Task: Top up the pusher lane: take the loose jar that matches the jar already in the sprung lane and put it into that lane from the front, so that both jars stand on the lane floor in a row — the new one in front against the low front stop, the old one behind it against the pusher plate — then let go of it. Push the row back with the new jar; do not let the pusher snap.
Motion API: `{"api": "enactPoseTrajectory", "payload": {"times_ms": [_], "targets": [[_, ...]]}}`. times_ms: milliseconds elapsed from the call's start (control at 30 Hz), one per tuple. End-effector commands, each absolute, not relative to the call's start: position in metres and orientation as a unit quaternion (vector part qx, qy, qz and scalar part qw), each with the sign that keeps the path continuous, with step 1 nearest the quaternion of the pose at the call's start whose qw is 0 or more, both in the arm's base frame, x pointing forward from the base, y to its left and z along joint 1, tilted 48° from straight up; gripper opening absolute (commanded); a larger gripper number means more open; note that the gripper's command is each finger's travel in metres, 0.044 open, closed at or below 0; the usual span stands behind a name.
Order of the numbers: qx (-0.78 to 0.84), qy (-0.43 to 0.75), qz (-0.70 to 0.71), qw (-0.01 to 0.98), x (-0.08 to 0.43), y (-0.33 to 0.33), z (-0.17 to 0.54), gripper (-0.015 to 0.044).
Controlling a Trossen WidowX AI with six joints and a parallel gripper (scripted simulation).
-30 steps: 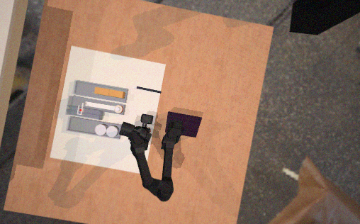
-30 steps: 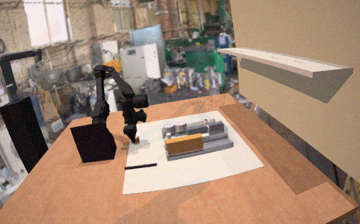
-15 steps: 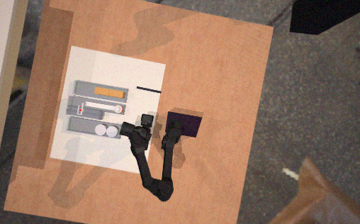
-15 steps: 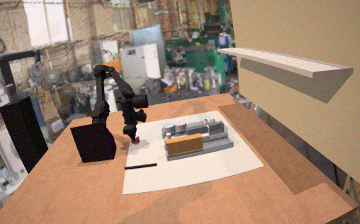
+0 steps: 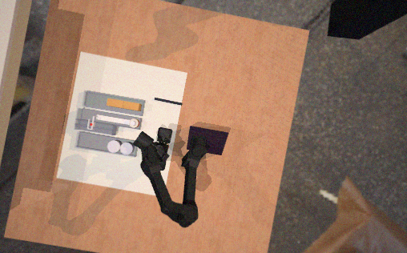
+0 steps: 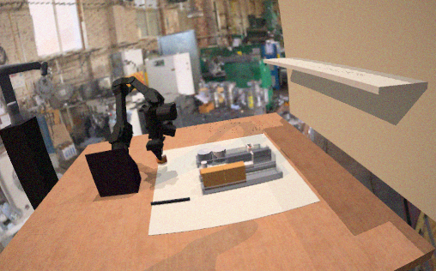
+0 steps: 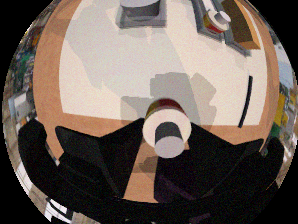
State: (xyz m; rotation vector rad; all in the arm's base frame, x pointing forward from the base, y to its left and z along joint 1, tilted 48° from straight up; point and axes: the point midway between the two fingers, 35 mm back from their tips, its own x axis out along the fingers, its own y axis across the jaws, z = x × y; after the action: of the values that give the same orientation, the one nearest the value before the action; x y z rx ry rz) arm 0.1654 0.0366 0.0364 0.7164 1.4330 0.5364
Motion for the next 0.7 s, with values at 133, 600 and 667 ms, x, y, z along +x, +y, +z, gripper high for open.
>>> {"api": "enactPoseTrajectory", "payload": {"times_ms": [133,600,667], "targets": [[0.316,0.634,0.242,0.663,0.158,0.015,0.059,0.0000],[0.318,0.631,0.250,0.661,0.169,-0.007,0.069,0.0000],[0.318,0.631,0.250,0.662,0.176,-0.010,0.066,0.0000]]}}
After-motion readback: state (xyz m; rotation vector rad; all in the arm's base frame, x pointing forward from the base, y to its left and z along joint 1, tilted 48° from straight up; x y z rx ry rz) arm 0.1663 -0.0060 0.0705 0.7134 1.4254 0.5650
